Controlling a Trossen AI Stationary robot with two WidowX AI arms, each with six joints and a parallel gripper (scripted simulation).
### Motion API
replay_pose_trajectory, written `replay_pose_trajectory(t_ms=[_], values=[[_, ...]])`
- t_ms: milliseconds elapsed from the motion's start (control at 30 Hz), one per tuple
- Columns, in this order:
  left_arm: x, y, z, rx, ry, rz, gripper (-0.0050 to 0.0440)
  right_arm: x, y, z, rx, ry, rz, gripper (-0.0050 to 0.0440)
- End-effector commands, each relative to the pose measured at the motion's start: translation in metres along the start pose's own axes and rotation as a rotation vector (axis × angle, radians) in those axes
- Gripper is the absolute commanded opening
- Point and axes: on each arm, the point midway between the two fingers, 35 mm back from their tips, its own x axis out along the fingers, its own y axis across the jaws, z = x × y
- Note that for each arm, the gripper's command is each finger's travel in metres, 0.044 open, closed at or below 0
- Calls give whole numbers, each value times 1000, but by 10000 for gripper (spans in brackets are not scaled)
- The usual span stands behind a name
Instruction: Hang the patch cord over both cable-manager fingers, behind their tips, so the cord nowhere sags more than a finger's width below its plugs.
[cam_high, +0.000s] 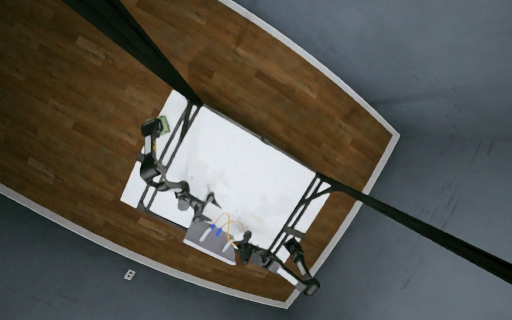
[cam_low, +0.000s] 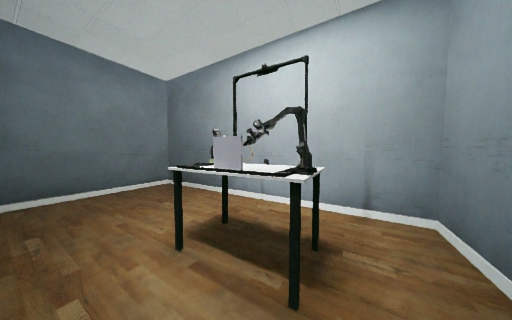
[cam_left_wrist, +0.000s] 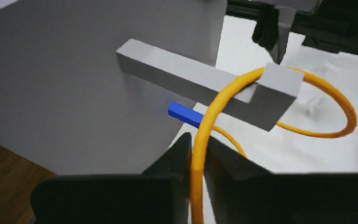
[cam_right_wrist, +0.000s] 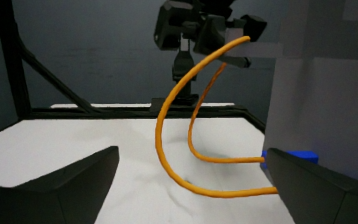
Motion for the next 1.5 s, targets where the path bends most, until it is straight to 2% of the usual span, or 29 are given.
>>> replay_pose_trajectory(t_ms=[0, 333, 500, 533, 1467], values=[[-6, 0, 11, -13, -27, -10, 25, 7, -2, 18, -18, -34, -1, 440], [-6, 0, 11, -13, -27, -10, 25, 16, -2, 13, -10, -24, 0, 440], [-6, 0, 11, -13, -27, -10, 25, 20, -2, 13, -9, -24, 0, 440], [-6, 0, 11, -13, -27, -10, 25, 21, -2, 22, -18, -38, 1, 440], [-6, 0, 11, -13, -27, -10, 25, 59, -2, 19, -6, -28, 5, 440]])
